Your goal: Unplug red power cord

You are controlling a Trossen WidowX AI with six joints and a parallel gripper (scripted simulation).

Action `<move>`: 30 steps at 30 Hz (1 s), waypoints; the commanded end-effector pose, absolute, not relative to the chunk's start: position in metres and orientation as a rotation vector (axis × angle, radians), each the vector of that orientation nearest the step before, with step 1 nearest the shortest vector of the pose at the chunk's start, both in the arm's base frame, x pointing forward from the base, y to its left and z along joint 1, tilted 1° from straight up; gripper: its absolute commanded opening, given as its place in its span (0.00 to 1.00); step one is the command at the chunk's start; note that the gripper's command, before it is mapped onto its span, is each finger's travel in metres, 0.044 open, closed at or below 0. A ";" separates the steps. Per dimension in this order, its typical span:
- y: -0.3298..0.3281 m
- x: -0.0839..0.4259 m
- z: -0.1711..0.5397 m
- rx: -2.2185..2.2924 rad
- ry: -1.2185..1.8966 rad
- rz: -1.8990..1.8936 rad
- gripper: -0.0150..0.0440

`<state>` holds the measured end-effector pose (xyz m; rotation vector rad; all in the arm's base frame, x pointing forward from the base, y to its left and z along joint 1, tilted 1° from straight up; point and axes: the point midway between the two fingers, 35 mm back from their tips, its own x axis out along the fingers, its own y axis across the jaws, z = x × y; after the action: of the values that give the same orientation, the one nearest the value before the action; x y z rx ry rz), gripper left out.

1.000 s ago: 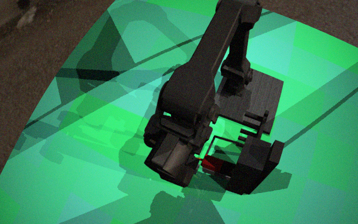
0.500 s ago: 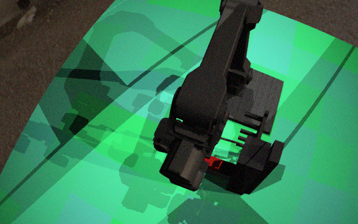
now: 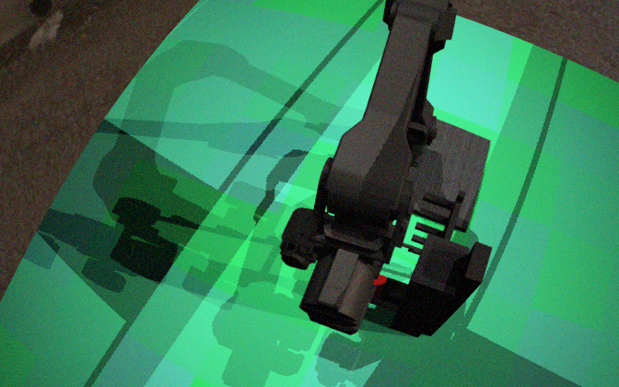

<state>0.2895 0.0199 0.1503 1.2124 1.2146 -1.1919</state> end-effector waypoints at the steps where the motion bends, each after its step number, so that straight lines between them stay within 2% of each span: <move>1: 0.021 0.289 0.147 1.219 1.216 -1.194 0.53; 10: 0.022 0.289 0.139 1.219 1.216 -1.194 0.53; 14: 0.021 0.290 0.141 1.213 1.214 -1.191 0.35; 22: 0.021 0.290 0.141 1.213 1.214 -1.191 0.26; 30: 0.012 0.291 0.141 1.213 1.213 -1.191 0.25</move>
<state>0.2897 0.0204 0.1412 1.2180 1.2217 -1.1862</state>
